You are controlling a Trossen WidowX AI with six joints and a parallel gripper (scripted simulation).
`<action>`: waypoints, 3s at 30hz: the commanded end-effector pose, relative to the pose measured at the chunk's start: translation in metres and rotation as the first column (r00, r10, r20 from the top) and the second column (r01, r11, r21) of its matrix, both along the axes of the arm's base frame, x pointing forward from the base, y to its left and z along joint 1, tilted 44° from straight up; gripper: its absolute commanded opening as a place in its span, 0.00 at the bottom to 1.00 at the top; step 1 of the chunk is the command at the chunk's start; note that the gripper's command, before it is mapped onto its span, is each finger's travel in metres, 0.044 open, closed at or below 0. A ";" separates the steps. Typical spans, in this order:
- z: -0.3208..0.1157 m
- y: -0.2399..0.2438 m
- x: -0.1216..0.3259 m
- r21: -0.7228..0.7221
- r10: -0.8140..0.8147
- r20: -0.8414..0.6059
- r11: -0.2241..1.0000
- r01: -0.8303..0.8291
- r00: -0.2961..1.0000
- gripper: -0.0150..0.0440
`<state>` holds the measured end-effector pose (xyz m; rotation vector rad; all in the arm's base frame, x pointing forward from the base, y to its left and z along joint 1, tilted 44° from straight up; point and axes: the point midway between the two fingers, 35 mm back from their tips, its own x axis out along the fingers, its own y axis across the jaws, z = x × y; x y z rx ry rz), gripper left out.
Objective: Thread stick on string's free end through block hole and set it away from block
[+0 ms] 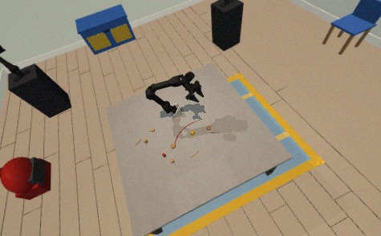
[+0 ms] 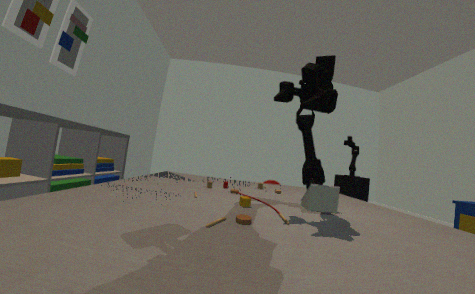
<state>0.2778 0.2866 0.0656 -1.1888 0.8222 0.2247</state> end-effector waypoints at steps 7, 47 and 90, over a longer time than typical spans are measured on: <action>-0.050 -0.154 0.053 -0.423 -0.121 -0.461 0.901 -0.098 0.879 1.00; -0.083 -0.299 0.030 -0.365 -0.206 -0.881 0.868 -0.336 0.426 0.61; -0.083 -0.299 0.030 -0.365 -0.206 -0.881 0.868 -0.336 0.426 0.35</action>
